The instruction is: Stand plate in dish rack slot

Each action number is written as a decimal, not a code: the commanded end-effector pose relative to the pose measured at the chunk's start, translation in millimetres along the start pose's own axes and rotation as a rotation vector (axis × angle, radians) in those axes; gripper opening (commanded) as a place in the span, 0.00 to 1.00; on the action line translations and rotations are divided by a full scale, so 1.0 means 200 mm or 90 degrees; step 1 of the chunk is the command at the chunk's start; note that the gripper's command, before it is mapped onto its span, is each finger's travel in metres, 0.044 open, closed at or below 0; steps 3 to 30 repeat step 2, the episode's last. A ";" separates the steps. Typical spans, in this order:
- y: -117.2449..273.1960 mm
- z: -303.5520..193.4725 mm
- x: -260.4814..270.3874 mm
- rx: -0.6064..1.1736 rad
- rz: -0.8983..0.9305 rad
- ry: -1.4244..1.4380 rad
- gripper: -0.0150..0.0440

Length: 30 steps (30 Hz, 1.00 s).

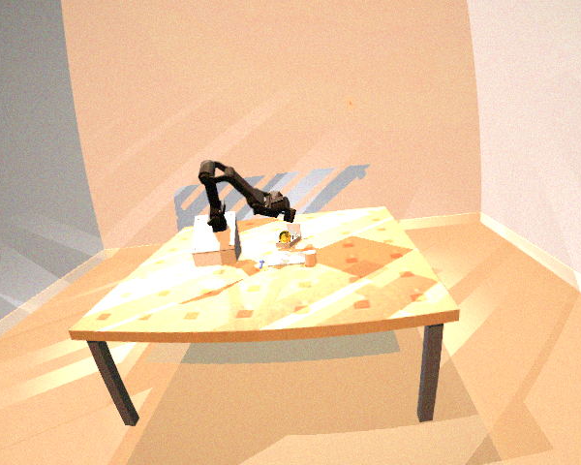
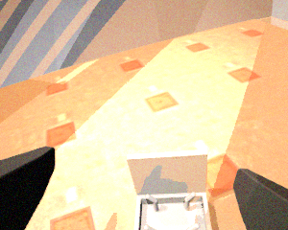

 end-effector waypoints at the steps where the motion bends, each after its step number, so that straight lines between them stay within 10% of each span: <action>1: 0.00 0.01 0.00 0.040 -0.001 -0.050 0.93; 30: 0.01 0.01 0.01 0.054 -0.002 -0.067 0.93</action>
Point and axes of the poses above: the point midway between the two fingers, 35 mm back from their tips, its own y axis back along the fingers, its own x axis across the jaws, z = x × y, the point moved 2 cm from there along y, back along the fingers, and after that the axes turned 9 degrees about -y, right-handed, at the moved point
